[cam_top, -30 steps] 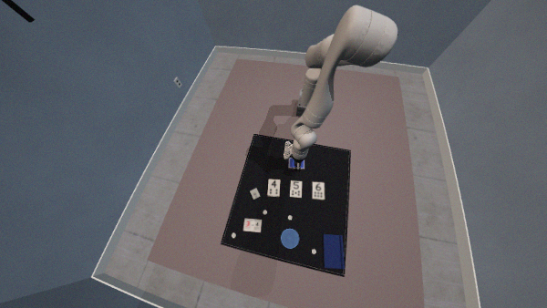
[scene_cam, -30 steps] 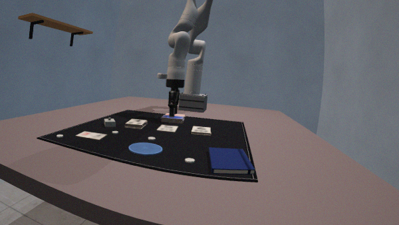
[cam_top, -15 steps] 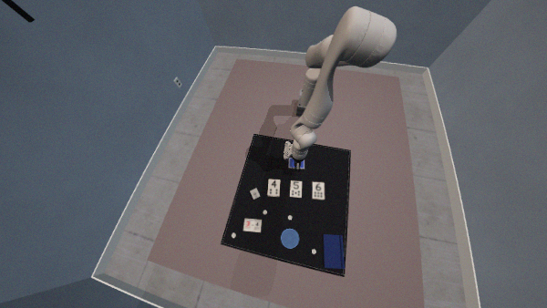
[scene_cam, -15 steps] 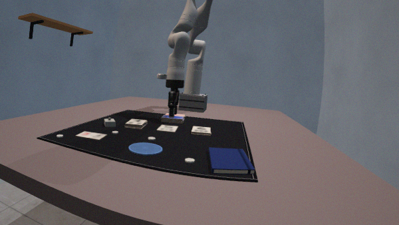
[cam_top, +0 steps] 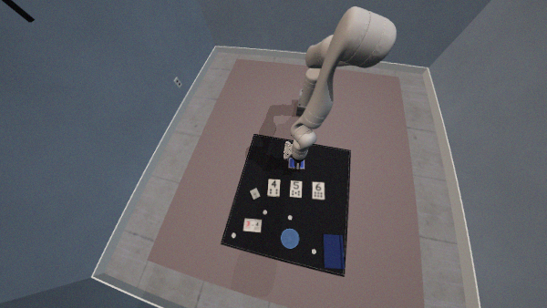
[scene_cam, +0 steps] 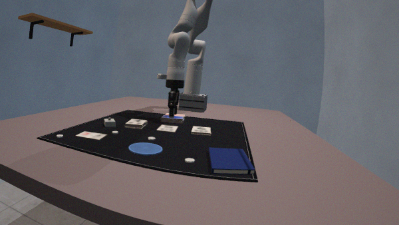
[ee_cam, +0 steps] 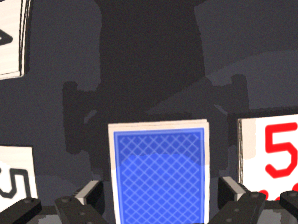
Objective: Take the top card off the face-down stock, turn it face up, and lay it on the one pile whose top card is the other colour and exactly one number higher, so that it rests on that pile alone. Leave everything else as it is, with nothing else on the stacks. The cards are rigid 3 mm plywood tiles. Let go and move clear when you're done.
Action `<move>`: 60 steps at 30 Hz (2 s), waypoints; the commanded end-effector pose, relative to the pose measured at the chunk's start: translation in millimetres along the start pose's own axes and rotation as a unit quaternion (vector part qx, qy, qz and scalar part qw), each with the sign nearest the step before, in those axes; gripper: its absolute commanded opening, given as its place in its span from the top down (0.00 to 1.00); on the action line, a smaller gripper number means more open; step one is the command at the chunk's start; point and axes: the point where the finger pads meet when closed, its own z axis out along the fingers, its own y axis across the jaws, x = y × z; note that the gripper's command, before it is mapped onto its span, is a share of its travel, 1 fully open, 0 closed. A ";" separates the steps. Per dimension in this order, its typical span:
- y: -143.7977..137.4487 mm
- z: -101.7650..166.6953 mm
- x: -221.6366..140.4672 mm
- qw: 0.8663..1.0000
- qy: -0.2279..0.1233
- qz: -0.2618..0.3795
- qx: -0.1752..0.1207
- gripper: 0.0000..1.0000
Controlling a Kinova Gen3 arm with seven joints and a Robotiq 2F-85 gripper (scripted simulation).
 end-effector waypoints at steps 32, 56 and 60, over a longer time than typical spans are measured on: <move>-3.7 3.1 2.6 1.000 0.003 -0.007 0.004 0.27; -3.7 3.1 2.6 1.000 0.003 -0.007 0.004 0.27; -3.7 3.1 2.6 1.000 0.003 -0.007 0.004 0.28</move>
